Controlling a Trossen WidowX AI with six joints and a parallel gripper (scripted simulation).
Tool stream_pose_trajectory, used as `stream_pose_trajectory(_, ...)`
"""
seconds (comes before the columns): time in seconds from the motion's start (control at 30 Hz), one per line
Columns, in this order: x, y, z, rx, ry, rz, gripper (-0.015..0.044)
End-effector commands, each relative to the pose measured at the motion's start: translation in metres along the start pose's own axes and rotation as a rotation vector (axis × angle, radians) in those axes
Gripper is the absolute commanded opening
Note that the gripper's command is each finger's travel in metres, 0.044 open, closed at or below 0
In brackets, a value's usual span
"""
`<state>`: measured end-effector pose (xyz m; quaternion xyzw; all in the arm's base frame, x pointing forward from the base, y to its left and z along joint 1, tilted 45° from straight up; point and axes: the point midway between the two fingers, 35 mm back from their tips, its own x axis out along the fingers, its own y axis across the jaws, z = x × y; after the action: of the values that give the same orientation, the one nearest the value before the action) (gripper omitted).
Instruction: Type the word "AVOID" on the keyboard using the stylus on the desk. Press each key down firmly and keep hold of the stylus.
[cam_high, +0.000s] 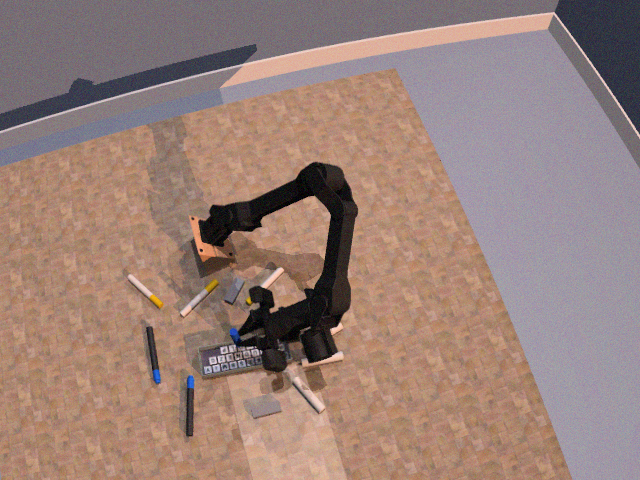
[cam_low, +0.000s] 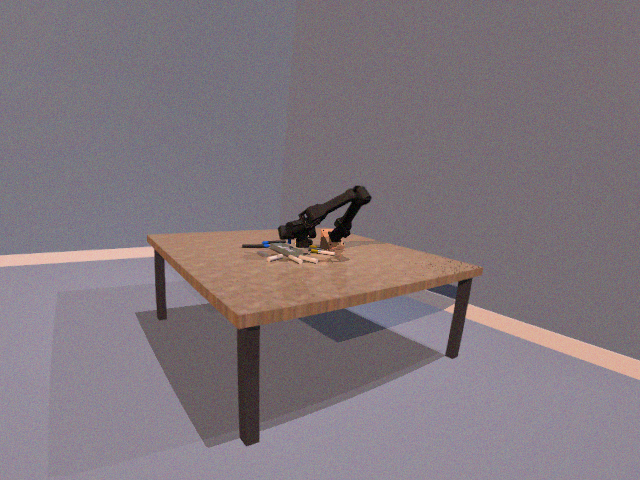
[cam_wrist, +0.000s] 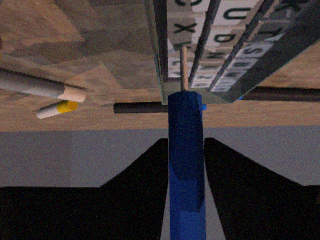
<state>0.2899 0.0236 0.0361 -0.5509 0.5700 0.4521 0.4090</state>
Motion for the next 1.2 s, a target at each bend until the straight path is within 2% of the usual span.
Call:
stream_pose_trajectory(0.0,-0.001,0.0,-0.002,0.001,-0.003,0.002,0.0081)
stream_pose_trajectory(0.23,-0.017,0.0,-0.031,0.001,-0.001,0.002,0.0081)
stream_pose_trajectory(0.8,-0.016,0.0,-0.03,0.002,-0.006,0.007,0.0085)
stream_pose_trajectory(0.9,-0.016,0.0,-0.03,0.002,-0.006,0.007,0.0065)
stream_pose_trajectory(1.0,-0.019,-0.002,-0.028,0.002,-0.006,0.006,0.0)
stream_pose_trajectory(1.17,-0.035,-0.008,-0.021,0.002,-0.006,0.004,0.0)
